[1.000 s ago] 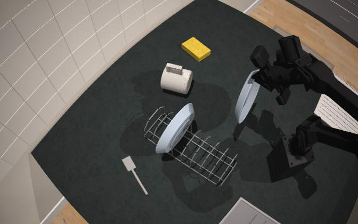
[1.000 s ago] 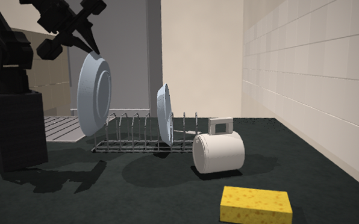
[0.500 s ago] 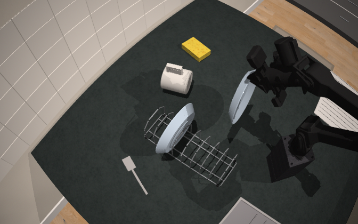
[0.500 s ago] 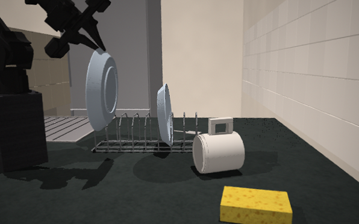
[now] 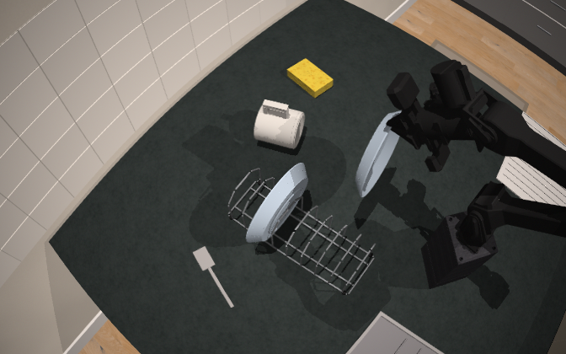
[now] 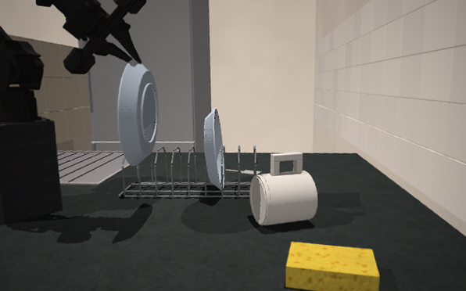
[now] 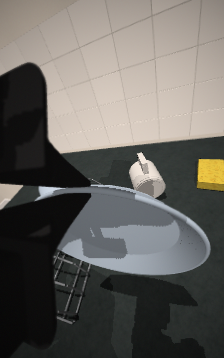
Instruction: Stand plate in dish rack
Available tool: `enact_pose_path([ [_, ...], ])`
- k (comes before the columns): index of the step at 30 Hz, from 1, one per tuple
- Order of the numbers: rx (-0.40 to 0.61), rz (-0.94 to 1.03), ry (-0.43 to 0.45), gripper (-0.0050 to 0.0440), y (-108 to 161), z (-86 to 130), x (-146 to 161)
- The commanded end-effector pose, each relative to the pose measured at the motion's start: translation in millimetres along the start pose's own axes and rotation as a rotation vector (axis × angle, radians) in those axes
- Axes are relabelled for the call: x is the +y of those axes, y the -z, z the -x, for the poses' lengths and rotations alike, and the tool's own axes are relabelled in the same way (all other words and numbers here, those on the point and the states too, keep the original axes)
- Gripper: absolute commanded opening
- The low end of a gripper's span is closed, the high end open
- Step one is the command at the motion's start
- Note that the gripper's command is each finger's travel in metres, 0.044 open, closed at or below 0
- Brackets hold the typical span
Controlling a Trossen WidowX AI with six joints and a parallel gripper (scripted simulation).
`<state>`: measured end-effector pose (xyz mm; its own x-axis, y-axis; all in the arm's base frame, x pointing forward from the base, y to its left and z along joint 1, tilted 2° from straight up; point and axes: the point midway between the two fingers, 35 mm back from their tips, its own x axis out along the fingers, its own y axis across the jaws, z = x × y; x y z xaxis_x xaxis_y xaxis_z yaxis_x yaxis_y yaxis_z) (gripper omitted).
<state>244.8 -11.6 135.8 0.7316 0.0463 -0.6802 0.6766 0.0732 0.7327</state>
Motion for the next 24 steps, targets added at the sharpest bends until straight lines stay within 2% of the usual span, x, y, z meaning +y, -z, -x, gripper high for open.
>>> enact_pose_path([
  [1, 0.001, 0.001, -0.001, 0.0000, -0.3, 0.0, 0.3],
  [24, -0.004, -0.001, -0.005, 0.0000, -0.3, -0.4, -2.1],
])
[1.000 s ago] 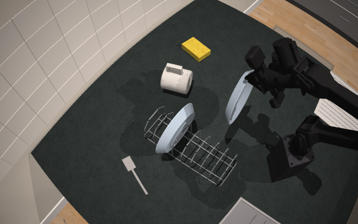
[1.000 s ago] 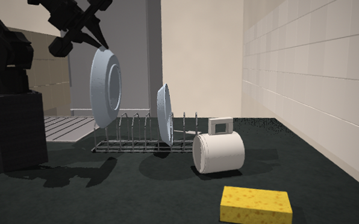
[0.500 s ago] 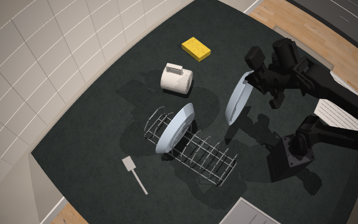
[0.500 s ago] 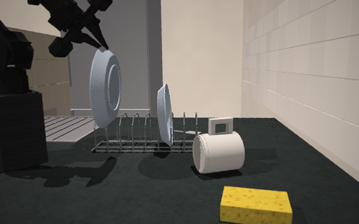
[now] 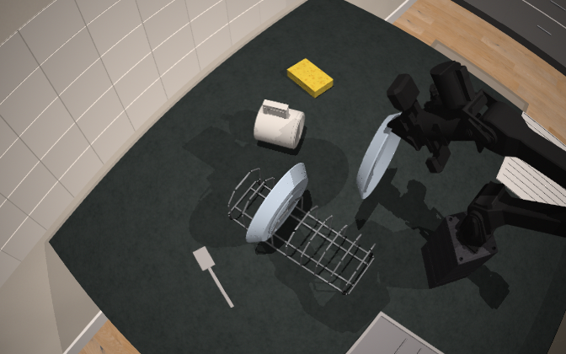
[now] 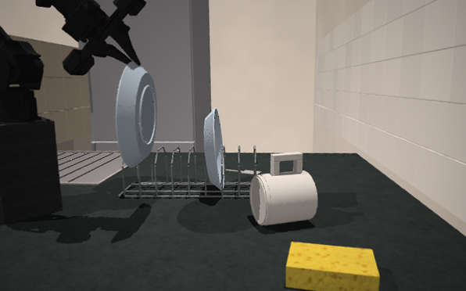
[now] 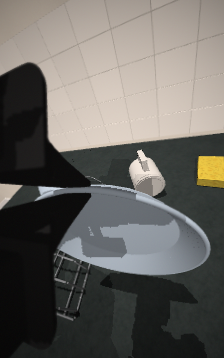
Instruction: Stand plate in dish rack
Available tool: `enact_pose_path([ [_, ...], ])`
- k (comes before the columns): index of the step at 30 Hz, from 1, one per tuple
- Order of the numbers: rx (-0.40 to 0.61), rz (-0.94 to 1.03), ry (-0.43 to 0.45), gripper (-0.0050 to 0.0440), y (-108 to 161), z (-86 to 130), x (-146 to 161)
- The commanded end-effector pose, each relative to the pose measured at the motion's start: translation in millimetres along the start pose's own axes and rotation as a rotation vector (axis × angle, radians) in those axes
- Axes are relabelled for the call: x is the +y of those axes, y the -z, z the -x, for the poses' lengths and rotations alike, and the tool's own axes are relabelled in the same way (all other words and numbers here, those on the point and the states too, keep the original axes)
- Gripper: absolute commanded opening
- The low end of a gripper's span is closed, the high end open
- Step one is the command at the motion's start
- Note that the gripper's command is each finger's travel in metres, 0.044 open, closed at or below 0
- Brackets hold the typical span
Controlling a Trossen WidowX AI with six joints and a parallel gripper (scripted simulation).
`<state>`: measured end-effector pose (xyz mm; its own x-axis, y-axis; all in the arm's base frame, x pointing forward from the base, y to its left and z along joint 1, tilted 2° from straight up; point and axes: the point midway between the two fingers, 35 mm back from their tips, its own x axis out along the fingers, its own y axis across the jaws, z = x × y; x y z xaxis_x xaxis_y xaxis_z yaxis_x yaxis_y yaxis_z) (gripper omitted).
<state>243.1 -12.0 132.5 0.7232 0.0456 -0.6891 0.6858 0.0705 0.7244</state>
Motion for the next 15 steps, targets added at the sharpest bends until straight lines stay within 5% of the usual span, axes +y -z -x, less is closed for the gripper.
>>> enact_pose_path([
  [1, -0.007, 0.003, -0.027, 0.0000, 0.0, 0.2, 0.5],
  [15, -0.010, 0.000, -0.037, 0.0000, 6.5, -5.8, -5.5],
])
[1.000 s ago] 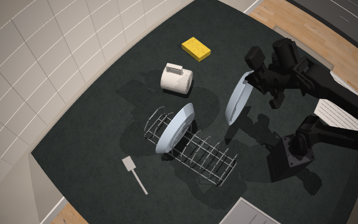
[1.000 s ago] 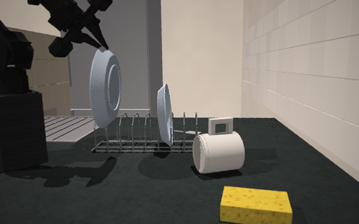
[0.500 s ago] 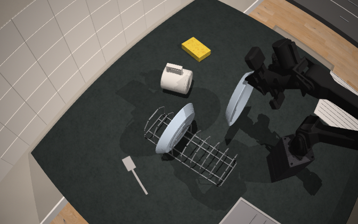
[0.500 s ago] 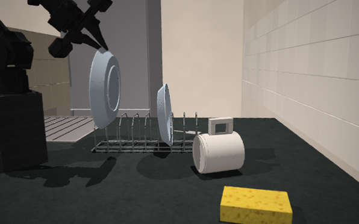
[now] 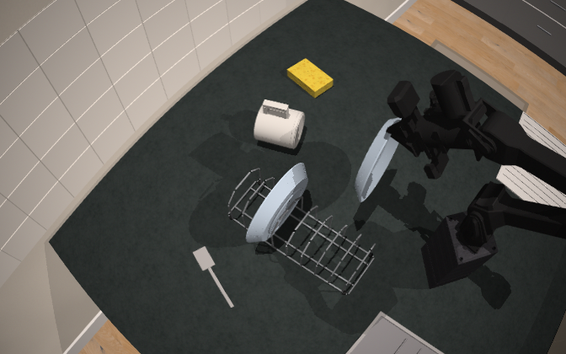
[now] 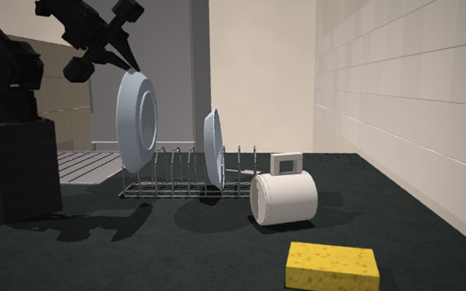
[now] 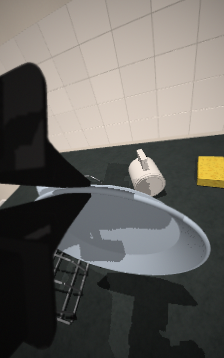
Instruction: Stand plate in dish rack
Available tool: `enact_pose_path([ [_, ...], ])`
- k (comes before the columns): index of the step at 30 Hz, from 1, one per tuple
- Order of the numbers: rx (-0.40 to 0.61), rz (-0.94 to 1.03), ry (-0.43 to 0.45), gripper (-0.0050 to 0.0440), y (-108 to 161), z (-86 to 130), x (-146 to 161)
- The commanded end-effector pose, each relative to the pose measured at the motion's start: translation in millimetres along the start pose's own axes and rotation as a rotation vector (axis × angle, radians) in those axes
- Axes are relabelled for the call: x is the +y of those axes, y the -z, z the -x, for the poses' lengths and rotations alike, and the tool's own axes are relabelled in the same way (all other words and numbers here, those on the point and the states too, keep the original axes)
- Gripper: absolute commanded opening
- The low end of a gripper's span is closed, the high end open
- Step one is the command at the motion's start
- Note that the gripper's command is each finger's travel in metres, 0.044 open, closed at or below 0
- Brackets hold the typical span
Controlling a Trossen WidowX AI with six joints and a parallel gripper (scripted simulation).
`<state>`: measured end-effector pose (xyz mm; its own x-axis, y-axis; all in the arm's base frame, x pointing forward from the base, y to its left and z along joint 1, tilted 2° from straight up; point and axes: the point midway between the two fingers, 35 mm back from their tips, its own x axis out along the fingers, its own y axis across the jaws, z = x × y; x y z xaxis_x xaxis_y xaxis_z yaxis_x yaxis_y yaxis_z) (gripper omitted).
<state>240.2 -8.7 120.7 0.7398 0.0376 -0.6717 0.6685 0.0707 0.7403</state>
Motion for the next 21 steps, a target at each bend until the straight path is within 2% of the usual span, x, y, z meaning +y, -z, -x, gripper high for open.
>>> enact_pose_path([
  [1, 0.001, -0.003, -0.010, 0.0000, 5, 0, 5],
  [21, 0.010, -0.019, 0.042, 0.0000, 36, -7, 13],
])
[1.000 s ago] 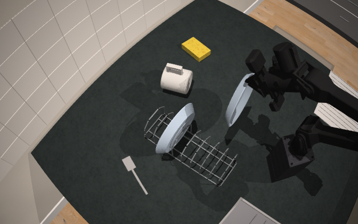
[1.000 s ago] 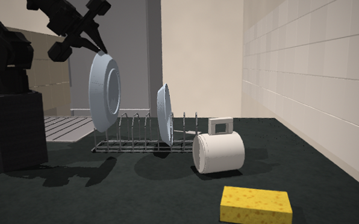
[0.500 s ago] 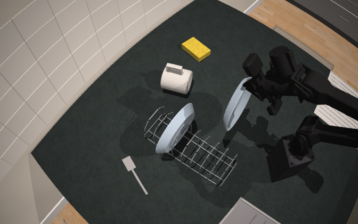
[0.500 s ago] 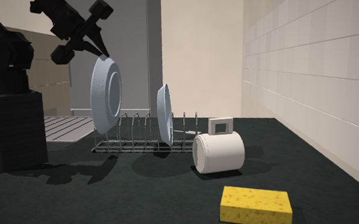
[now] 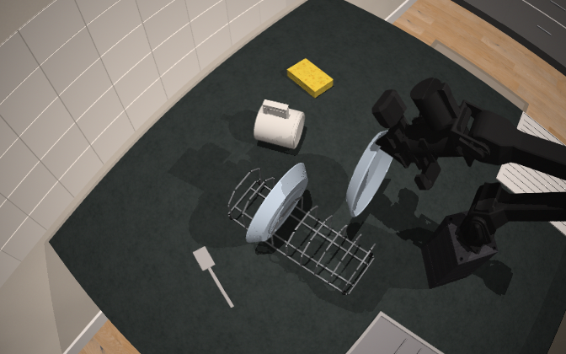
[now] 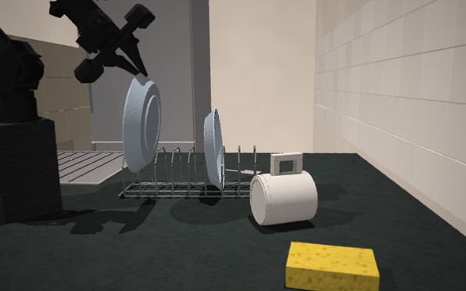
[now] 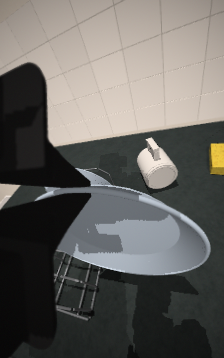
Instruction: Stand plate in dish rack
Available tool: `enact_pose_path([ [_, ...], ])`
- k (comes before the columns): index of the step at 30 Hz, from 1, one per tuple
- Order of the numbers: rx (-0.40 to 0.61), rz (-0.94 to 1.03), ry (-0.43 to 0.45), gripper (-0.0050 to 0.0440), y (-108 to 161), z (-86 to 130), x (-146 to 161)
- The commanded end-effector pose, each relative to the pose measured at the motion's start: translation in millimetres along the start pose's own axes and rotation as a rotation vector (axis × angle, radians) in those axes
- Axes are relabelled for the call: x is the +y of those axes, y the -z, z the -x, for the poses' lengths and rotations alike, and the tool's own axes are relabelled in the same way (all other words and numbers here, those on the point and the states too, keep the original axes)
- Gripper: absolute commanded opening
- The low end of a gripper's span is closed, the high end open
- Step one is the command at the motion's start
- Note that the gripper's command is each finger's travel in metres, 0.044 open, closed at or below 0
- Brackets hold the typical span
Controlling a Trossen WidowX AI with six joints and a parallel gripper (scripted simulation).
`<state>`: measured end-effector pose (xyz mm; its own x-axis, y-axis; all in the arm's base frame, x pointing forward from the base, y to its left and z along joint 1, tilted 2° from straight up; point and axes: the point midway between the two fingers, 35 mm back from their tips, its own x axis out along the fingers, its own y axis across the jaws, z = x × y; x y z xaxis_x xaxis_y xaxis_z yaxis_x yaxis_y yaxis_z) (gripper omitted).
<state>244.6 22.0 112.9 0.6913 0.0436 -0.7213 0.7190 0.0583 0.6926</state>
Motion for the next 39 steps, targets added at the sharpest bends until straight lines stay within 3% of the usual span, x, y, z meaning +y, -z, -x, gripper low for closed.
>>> enact_pose_path([
  [1, 0.000, -0.004, -0.024, 0.0000, 8, 3, 14],
  [39, -0.010, -0.001, 0.001, 0.0000, 70, 2, 21],
])
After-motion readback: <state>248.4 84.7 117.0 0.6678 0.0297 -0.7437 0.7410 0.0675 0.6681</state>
